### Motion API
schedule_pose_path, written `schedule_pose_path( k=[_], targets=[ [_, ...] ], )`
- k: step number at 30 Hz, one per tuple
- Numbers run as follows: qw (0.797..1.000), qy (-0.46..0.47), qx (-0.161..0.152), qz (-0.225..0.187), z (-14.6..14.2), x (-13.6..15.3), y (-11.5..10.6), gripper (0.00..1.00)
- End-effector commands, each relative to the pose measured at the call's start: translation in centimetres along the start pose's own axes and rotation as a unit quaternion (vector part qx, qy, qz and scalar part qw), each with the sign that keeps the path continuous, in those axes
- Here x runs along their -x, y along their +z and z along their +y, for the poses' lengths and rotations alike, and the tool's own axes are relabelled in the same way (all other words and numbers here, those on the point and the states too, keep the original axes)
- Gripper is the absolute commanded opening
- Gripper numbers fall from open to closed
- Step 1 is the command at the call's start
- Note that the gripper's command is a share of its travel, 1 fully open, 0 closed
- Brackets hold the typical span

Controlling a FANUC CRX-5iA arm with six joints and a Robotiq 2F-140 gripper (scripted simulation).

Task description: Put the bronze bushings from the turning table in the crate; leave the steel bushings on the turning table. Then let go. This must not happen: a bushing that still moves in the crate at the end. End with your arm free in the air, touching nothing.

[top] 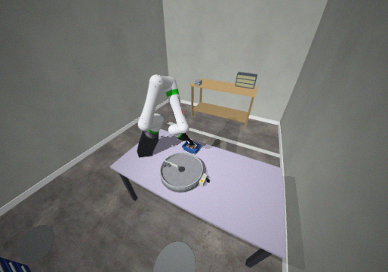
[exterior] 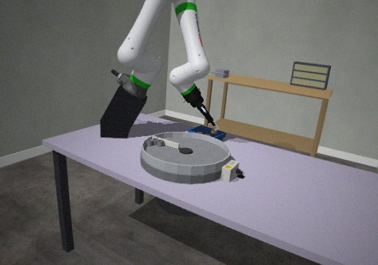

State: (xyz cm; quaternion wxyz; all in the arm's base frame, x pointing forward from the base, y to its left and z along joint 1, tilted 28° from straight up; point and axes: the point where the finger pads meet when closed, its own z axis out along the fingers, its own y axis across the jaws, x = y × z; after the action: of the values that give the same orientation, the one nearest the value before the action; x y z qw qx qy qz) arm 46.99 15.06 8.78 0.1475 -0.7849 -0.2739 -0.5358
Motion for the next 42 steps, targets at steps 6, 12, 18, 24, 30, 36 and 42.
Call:
schedule_pose_path(
  k=[6, 12, 18, 24, 30, 36, 42],
  targets=[
    [1.0, 0.0, 0.0, 0.0, 0.0, 0.1, 0.1, 0.0],
    [1.0, 0.0, 0.0, 0.0, 0.0, 0.4, 0.4, 0.0],
    [1.0, 0.0, 0.0, 0.0, 0.0, 0.9, 1.1, 0.0],
    [1.0, 0.0, 0.0, 0.0, 0.0, 1.4, 1.7, 0.0],
    [1.0, 0.0, 0.0, 0.0, 0.0, 2.1, 2.5, 0.0],
    [1.0, 0.0, 0.0, 0.0, 0.0, 2.5, 3.0, 0.0],
    [1.0, 0.0, 0.0, 0.0, 0.0, 2.7, 3.2, 0.0]
  ],
)
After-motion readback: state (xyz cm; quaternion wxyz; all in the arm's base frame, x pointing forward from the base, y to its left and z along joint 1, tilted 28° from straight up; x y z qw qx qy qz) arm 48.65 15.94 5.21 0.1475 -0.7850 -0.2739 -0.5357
